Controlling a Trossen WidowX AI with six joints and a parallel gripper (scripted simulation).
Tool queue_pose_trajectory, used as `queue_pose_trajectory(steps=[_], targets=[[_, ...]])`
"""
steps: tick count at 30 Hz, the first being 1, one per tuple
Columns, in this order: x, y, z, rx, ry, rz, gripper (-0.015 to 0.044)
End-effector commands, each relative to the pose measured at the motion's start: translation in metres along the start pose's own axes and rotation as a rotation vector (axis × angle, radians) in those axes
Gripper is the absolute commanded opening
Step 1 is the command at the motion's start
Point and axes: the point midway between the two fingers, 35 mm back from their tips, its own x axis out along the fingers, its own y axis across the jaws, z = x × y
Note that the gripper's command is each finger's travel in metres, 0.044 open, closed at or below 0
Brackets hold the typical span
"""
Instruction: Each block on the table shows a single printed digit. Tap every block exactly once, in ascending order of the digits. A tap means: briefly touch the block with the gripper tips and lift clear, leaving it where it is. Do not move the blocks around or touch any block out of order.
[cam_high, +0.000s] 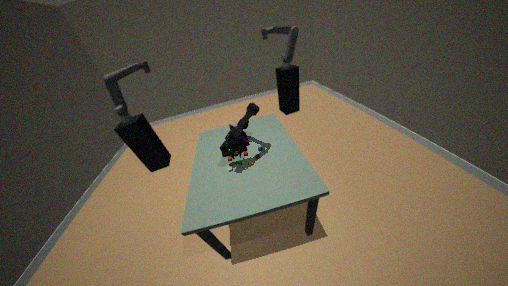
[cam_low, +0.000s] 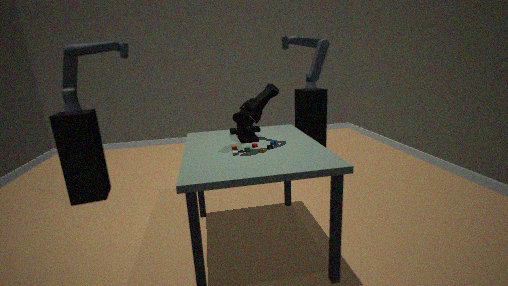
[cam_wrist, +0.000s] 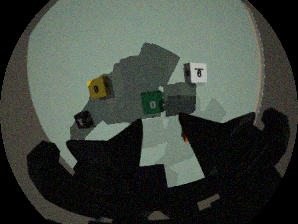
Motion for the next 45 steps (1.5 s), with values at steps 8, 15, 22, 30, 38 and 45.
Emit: queue_pose_trajectory(steps=[8,15,22,30,38,45], targets=[[0.008,0.0,0.001,0.005,-0.014,0.003,0.002],[0.009,0.0,0.001,0.005,-0.014,0.003,0.002],[0.019,0.0,0.001,0.005,-0.014,0.003,0.002],[0.032,0.001,0.001,0.005,-0.014,0.004,0.002],[0.039,0.001,0.001,0.005,-0.014,0.004,0.002],[0.012,0.0,0.001,0.004,-0.014,0.002,0.002]])
